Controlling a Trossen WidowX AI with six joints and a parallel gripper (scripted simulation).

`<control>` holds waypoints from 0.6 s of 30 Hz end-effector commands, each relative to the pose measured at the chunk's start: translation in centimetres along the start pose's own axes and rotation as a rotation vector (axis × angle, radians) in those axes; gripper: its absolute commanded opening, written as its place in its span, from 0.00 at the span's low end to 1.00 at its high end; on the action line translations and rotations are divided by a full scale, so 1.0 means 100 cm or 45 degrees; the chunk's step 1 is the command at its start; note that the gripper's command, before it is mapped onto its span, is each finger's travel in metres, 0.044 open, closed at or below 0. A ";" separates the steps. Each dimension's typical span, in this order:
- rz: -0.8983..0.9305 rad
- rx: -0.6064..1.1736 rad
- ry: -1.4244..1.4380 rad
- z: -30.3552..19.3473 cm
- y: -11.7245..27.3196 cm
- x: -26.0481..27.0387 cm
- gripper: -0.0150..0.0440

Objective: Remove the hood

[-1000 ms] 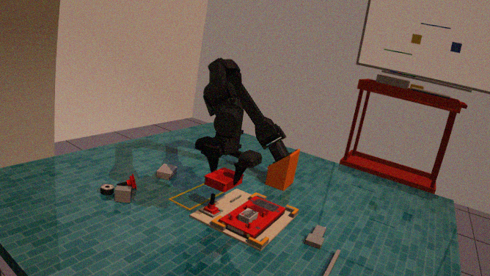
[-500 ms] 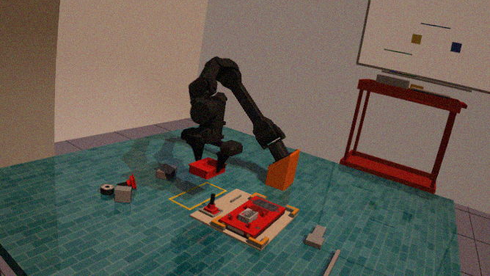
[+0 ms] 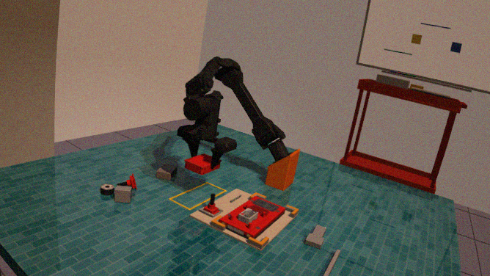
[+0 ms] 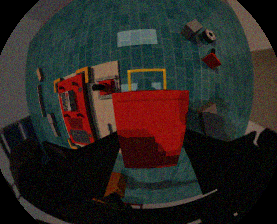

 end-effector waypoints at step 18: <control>-0.004 0.000 0.007 0.001 -0.019 0.000 0.25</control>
Point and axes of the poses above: the point midway between the two fingers, 35 mm back from their tips, its own y axis back along the fingers, its own x axis across the jaws, z = x × y, the point moved 6 cm from there along y, back along the fingers, and after that the axes turned 6 degrees about -y, right-handed, at the moved point
